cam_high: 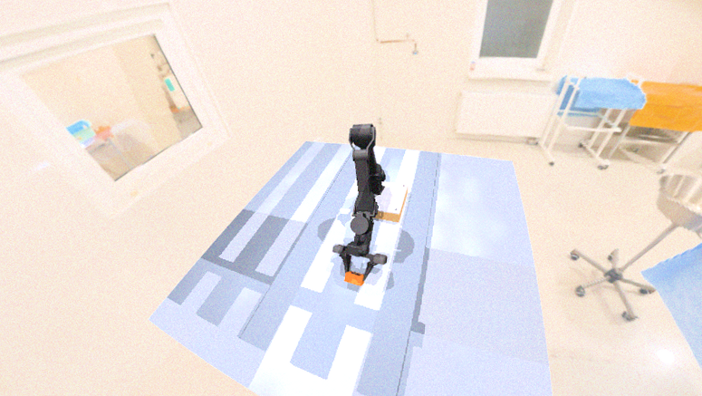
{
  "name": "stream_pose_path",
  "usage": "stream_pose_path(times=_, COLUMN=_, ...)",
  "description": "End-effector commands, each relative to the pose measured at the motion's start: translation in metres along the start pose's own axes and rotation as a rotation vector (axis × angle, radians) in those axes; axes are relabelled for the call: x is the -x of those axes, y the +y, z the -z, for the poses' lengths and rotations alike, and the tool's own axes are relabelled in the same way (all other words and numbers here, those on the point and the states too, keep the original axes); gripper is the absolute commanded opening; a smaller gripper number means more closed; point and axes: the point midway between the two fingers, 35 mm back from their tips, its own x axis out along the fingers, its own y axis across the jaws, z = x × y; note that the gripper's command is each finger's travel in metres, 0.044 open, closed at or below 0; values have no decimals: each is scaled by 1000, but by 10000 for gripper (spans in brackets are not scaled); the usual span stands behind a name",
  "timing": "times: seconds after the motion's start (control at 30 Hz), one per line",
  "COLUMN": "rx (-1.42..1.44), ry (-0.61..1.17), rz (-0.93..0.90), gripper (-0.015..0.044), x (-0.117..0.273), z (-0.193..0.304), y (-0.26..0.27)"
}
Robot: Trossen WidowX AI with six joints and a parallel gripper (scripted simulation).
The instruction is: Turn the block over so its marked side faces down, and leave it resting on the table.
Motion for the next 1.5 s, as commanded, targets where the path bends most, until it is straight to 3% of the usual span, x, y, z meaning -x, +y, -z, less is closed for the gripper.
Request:
stream_pose_path(times=0.0, rx=6, ry=-28, rz=4, gripper=0, x=0, z=9, y=-1)
stream_pose_path(times=0.47, rx=2, ry=-227, rz=8, gripper=0, x=15, z=15, y=-4)
stream_pose_path(times=1.07, rx=2, ry=-257, rz=8, gripper=0, x=18, z=13, y=-4)
stream_pose_path(times=1.47, rx=2, ry=-257, rz=8, gripper=315, x=18, z=13, y=-4)
